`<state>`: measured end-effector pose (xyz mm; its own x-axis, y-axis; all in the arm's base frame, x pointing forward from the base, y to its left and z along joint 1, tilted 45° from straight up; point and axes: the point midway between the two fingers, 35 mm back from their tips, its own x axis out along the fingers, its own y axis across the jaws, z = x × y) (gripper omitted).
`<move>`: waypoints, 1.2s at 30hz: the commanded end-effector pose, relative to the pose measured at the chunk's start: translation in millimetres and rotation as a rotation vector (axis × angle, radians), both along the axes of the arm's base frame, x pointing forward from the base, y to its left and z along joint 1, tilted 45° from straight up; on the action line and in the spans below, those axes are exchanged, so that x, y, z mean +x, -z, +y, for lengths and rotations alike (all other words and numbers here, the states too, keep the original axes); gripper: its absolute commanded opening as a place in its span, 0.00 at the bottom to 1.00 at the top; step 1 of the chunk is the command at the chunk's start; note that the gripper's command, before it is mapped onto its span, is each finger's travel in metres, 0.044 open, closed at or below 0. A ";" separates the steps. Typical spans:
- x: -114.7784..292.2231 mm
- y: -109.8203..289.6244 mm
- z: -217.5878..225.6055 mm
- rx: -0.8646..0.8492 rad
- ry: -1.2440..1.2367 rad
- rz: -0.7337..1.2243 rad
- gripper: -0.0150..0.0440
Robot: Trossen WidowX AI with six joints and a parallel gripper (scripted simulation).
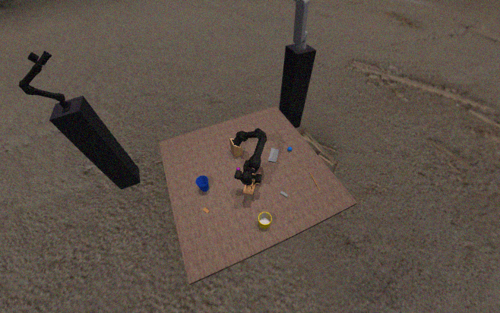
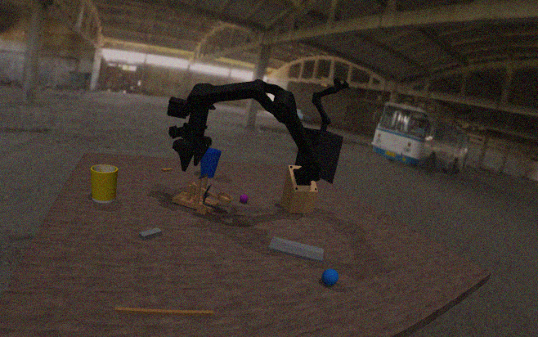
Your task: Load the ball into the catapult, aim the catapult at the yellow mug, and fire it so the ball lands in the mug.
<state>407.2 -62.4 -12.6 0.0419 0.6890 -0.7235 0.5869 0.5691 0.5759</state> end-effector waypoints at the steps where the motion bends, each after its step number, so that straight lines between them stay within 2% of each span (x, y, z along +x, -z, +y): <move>1: -3.5 22.0 27.3 0.014 -0.011 0.021 1.00; 36: -2.6 55.4 61.3 0.016 -0.011 0.020 1.00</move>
